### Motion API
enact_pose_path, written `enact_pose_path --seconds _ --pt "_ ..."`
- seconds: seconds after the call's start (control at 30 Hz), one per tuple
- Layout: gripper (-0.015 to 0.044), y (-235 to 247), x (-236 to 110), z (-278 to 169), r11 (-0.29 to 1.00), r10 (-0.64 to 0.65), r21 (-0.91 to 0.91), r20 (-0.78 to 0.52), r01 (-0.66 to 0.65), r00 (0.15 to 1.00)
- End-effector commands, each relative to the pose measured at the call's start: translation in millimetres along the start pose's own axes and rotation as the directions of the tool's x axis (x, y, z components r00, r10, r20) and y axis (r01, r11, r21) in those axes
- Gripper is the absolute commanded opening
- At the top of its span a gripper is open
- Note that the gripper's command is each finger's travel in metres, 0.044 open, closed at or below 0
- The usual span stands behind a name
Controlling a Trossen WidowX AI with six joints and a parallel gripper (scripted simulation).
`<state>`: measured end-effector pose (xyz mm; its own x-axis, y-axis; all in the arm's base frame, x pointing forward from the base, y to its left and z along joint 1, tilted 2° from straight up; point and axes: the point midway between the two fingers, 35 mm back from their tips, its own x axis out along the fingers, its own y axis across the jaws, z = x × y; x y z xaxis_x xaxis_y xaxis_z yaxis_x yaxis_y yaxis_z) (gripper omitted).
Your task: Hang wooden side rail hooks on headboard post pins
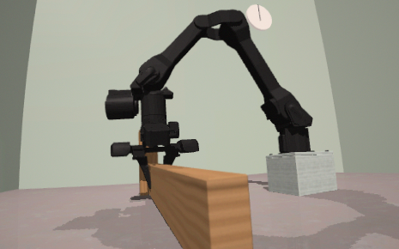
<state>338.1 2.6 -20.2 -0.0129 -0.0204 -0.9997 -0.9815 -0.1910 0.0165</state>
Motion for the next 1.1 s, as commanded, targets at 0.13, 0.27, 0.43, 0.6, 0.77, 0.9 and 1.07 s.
enact_pose_path --seconds 0.13,0.27,0.43,0.6,0.77,0.9,1.07 --pt "0.0 -4.8 -7.1 -0.7 1.0 -0.018 -0.007 -0.002 0.018 1.0" --pt "0.0 -4.8 -7.8 -0.7 1.0 -0.018 -0.007 -0.002 0.018 1.0" --pt "0.0 -4.7 -8.6 -0.7 1.0 -0.018 -0.007 -0.002 0.018 1.0" --pt "0.0 -4.7 -9.4 -0.7 1.0 -0.018 -0.007 -0.002 0.018 1.0" --pt "0.0 -4.7 -10.3 -0.7 1.0 -0.018 -0.007 -0.002 0.018 1.0" --pt "0.0 -4.7 -10.9 -0.7 1.0 -0.018 -0.007 -0.002 0.018 1.0" --pt "0.0 -4.7 -11.8 -0.7 1.0 -0.018 -0.007 -0.002 0.018 1.0"
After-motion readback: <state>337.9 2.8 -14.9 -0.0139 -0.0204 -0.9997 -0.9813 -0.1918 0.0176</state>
